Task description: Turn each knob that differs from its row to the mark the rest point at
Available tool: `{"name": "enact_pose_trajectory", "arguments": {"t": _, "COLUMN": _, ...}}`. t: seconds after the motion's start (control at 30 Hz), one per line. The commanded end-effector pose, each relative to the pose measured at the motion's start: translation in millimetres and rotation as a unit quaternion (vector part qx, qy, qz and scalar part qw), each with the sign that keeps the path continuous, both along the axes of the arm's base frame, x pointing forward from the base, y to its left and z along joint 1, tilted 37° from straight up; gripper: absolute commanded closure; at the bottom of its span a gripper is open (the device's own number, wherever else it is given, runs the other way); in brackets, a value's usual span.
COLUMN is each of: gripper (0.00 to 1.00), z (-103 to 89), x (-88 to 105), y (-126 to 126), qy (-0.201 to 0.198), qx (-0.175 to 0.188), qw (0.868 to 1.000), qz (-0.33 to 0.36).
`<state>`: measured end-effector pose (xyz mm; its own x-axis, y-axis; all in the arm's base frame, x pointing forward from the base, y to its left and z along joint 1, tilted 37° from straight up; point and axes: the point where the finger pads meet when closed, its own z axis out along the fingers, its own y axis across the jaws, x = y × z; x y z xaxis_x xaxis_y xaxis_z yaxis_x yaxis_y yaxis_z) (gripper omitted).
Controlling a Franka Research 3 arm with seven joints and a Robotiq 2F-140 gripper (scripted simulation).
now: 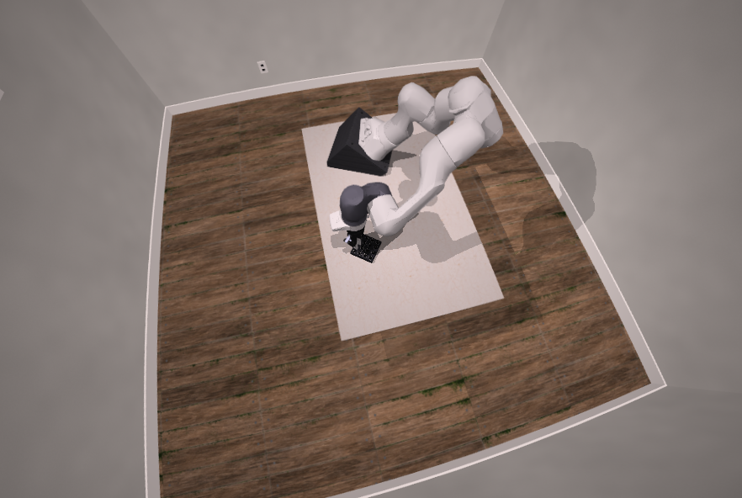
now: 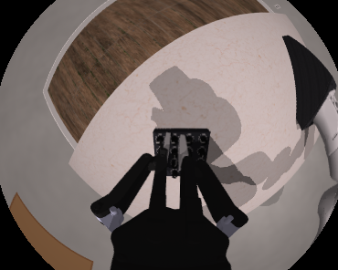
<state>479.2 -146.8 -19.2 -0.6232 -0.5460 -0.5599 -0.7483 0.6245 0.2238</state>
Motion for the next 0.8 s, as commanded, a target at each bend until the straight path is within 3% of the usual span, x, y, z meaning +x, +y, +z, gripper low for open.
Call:
{"name": "enact_pose_trajectory", "arguments": {"t": 0.0, "gripper": 0.88, "z": 2.6, "x": -0.2, "y": -2, "qy": 0.002, "qx": 0.001, "qw": 1.0, "qz": -0.003}}
{"name": "enact_pose_trajectory", "arguments": {"t": 0.5, "gripper": 0.88, "z": 27.9, "x": -7.4, "y": -20, "qy": 0.002, "qx": 0.001, "qw": 1.0, "qz": -0.003}}
{"name": "enact_pose_trajectory", "arguments": {"t": 0.77, "gripper": 0.88, "z": 29.9, "x": -8.0, "y": -21, "qy": 0.002, "qx": 0.001, "qw": 1.0, "qz": -0.003}}
